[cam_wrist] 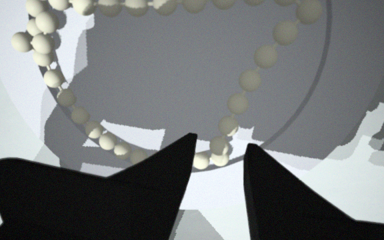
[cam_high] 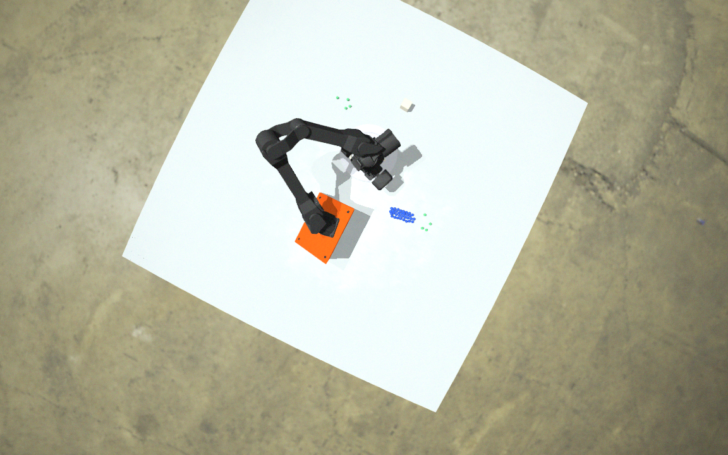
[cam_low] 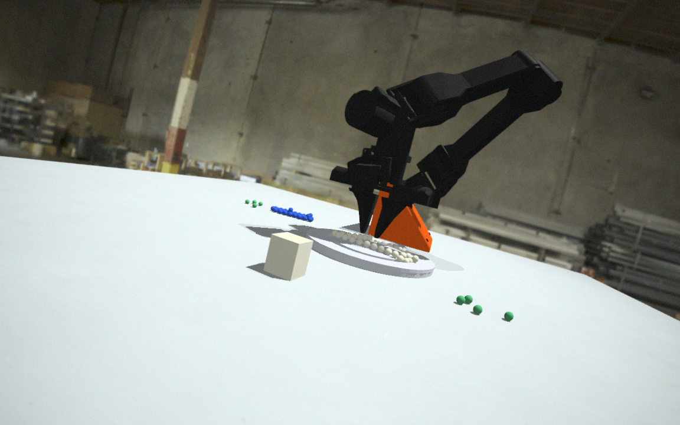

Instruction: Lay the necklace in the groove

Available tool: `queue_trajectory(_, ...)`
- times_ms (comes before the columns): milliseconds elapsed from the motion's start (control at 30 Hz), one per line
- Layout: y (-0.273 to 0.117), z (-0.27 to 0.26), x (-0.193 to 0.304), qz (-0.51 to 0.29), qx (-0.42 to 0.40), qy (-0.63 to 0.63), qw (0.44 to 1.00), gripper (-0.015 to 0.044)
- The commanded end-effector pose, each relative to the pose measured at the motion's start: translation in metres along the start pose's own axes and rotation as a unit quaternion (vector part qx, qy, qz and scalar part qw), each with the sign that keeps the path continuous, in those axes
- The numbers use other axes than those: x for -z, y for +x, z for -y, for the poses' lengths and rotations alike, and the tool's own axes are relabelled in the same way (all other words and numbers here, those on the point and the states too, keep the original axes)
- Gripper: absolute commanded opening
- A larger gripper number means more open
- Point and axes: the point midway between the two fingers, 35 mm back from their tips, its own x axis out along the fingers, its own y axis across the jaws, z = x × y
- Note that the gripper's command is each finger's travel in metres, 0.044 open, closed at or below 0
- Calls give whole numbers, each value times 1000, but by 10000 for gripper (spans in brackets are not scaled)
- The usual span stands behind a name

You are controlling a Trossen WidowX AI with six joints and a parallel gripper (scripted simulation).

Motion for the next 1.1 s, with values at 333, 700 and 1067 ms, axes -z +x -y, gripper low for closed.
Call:
queue_trajectory(333, 4, 0, 1, -2, 0, 0, 1000, 0)
queue_trajectory(700, 4, 0, 1, -2, 0, 0, 1000, 0)
queue_trajectory(1067, 4, 0, 1, -2, 0, 0, 1000, 0)
